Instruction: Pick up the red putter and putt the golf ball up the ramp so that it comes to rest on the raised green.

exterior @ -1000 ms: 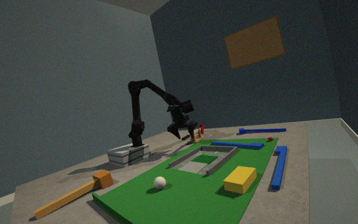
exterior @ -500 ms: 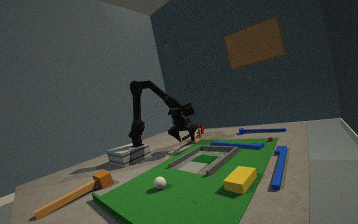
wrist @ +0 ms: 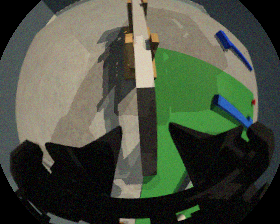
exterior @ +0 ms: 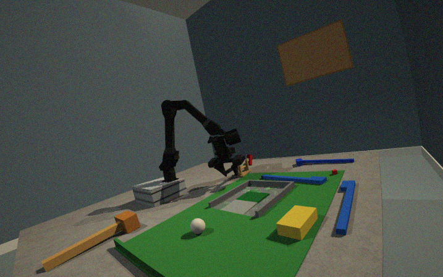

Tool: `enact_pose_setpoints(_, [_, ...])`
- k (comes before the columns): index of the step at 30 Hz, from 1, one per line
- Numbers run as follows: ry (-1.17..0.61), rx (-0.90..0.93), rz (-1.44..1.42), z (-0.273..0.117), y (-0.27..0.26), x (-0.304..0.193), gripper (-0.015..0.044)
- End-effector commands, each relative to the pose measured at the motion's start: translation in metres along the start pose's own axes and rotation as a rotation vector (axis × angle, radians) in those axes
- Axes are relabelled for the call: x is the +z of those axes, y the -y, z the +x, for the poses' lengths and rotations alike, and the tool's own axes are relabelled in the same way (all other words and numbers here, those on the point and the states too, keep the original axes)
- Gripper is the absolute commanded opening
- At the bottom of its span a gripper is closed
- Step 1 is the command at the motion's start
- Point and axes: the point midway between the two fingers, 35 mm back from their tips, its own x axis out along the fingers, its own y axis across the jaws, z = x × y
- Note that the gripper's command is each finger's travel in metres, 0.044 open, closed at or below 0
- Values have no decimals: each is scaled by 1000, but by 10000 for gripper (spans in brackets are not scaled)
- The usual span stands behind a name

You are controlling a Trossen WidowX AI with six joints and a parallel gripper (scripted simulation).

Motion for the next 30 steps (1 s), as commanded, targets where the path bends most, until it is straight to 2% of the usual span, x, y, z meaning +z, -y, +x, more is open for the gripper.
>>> enact_pose_setpoints(1, [1, -1, 0, 0, 0, 0, 178])
enact_pose_setpoints(7, [1, -1, 0, 0, 0, 0, 20])
enact_pose_setpoints(10, [1, -1, 0, 0, 0, 0, 0])
enact_pose_setpoints(18, [1, -1, 0, -15, 3, 5, 0])
enact_pose_setpoints(30, [0, -1, 0, -92, 2, 26, 0])
